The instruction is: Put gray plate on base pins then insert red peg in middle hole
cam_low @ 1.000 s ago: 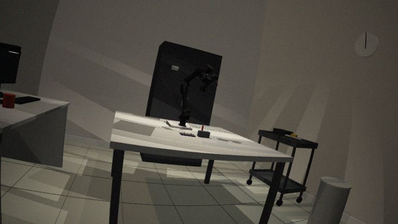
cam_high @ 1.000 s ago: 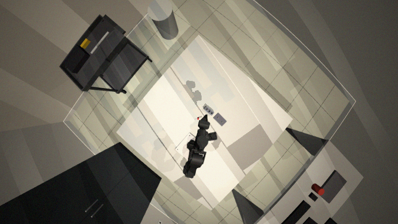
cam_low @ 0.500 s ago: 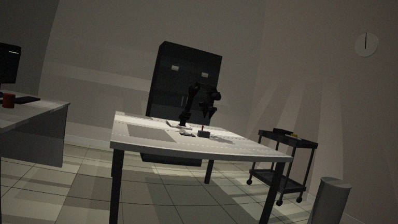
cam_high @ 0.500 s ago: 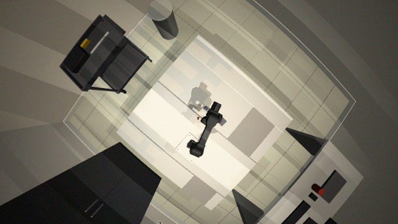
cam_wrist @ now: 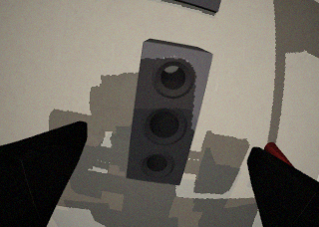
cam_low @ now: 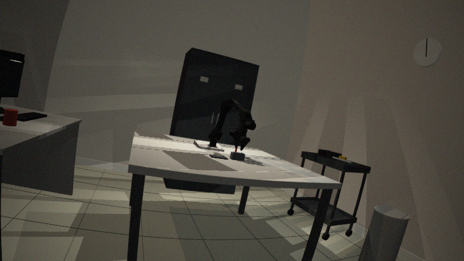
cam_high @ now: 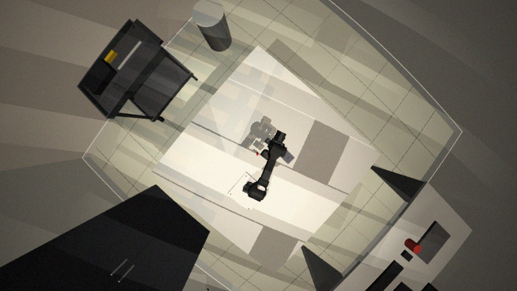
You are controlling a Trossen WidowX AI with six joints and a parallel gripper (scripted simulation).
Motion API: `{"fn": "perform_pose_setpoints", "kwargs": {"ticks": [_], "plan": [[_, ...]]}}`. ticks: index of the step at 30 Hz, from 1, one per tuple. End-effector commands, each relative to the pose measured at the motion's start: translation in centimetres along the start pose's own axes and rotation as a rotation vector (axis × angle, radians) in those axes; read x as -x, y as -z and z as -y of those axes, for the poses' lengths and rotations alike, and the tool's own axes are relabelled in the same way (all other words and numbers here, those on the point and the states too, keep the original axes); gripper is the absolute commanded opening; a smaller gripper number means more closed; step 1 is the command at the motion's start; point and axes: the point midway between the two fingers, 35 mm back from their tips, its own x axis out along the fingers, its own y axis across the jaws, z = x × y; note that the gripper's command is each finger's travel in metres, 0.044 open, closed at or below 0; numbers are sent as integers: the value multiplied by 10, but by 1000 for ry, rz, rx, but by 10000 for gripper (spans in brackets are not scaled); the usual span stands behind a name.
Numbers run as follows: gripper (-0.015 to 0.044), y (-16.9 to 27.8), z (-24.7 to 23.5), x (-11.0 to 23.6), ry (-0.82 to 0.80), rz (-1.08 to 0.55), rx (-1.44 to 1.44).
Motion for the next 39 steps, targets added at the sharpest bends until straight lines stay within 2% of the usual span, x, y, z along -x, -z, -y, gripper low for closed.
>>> {"fn": "perform_pose_setpoints", "kwargs": {"ticks": [1,39], "plan": [[440,1,-2,-11,-3,-7,-2],[440,2,-3,-68,-3,-7,-2]]}}
